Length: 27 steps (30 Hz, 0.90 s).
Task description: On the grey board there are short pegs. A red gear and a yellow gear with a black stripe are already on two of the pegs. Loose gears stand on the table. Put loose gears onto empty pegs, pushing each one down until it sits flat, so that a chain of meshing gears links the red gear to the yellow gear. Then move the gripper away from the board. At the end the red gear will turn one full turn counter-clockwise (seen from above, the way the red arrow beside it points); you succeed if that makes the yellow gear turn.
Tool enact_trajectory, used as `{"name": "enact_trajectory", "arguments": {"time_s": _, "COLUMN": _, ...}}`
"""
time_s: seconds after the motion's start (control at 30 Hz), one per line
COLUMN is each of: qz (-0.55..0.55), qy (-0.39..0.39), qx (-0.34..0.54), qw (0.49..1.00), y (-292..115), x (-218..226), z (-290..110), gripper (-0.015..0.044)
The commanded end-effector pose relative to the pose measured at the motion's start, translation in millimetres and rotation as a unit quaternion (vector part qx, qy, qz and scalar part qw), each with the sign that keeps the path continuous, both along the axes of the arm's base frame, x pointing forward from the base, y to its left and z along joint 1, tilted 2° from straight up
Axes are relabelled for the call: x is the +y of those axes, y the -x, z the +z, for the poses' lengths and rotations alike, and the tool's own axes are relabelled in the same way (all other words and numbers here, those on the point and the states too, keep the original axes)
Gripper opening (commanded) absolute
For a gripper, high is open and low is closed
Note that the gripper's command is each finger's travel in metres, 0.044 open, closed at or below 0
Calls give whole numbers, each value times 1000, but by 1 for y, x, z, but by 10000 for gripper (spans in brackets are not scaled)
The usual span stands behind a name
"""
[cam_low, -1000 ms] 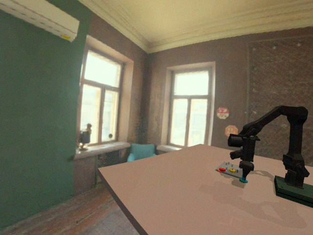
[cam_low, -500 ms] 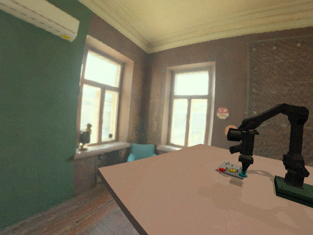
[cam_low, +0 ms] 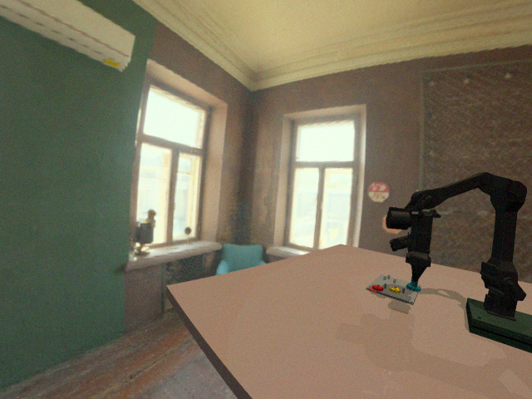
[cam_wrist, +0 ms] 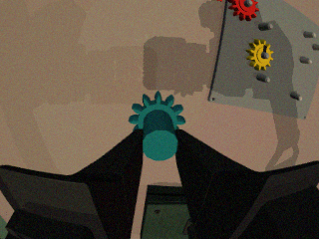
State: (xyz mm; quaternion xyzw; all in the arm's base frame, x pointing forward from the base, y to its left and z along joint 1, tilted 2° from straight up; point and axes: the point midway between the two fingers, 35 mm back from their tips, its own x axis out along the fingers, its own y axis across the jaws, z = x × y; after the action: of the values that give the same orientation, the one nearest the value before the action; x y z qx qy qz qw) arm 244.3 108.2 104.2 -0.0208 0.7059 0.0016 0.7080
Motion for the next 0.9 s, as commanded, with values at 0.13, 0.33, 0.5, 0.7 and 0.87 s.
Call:
{"name": "enact_trajectory", "arguments": {"time_s": 0.13, "qz": 0, "qy": 0, "qx": -1, "qw": 1000, "y": 0, "x": 0, "z": 18, "gripper": 0}}
{"name": "enact_trajectory", "arguments": {"time_s": 0.33, "qz": -1, "qy": 0, "qx": -1, "qw": 1000, "y": 0, "x": -1, "z": 31, "gripper": 0}}
{"name": "enact_trajectory", "arguments": {"time_s": 0.5, "qz": -1, "qy": 1, "qx": -2, "qw": 1000, "y": 1, "x": -1, "z": 42, "gripper": 0}}
{"name": "enact_trajectory", "arguments": {"time_s": 0.7, "qz": -1, "qy": 1, "qx": -2, "qw": 1000, "y": 3, "x": -2, "z": 55, "gripper": 0}}
{"name": "enact_trajectory", "arguments": {"time_s": 0.87, "qz": -2, "qy": 1, "qx": -2, "qw": 1000, "y": 5, "x": -3, "z": 62, "gripper": 0}}
